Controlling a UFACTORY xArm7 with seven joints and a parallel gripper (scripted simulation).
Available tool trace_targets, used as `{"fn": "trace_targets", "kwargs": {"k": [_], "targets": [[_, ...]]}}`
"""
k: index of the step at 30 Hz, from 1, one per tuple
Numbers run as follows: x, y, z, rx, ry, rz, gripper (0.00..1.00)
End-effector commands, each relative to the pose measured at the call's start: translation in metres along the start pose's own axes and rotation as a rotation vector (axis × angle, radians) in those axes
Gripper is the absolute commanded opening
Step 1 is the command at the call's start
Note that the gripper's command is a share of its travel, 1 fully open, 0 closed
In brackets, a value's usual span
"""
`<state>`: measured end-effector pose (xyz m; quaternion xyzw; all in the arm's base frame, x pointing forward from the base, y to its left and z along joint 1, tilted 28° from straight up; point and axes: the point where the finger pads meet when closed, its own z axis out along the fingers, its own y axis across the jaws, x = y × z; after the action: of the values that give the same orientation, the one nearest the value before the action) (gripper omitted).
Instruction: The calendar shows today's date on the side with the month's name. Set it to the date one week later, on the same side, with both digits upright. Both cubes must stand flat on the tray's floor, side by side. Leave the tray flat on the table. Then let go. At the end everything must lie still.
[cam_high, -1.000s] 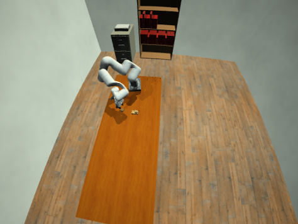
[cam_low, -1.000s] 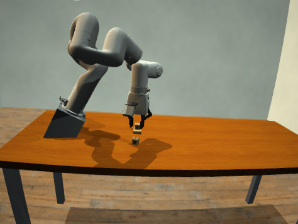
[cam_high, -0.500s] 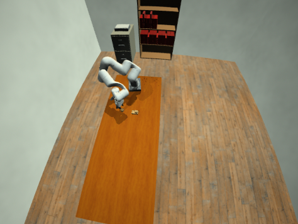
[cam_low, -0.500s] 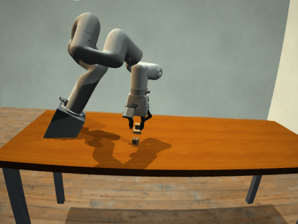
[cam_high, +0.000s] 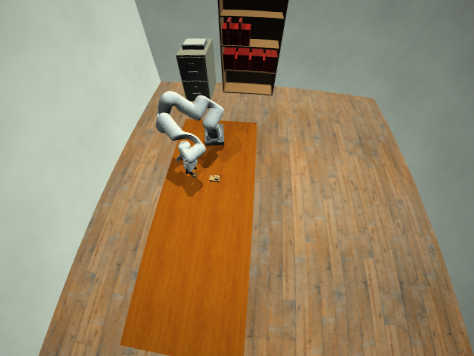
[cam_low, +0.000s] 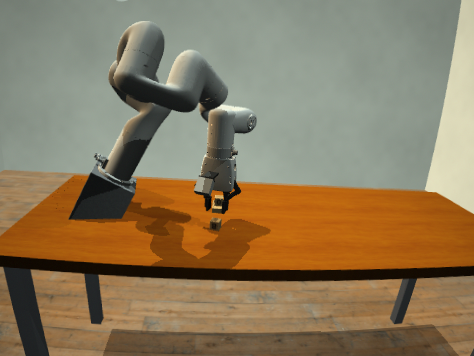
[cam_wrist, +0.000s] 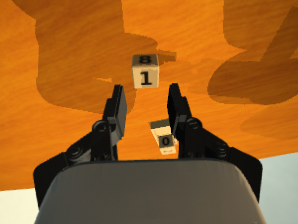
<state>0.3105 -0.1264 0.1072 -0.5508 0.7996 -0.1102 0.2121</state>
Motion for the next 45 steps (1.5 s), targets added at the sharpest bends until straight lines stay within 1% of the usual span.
{"fn": "trace_targets", "kwargs": {"k": [1,15,45], "targets": [[0.000,-0.001,0.003,0.003,0.001,0.000,0.47],[0.000,-0.001,0.019,0.003,0.001,0.000,0.47],[0.000,-0.001,0.022,0.003,0.001,0.000,0.47]]}}
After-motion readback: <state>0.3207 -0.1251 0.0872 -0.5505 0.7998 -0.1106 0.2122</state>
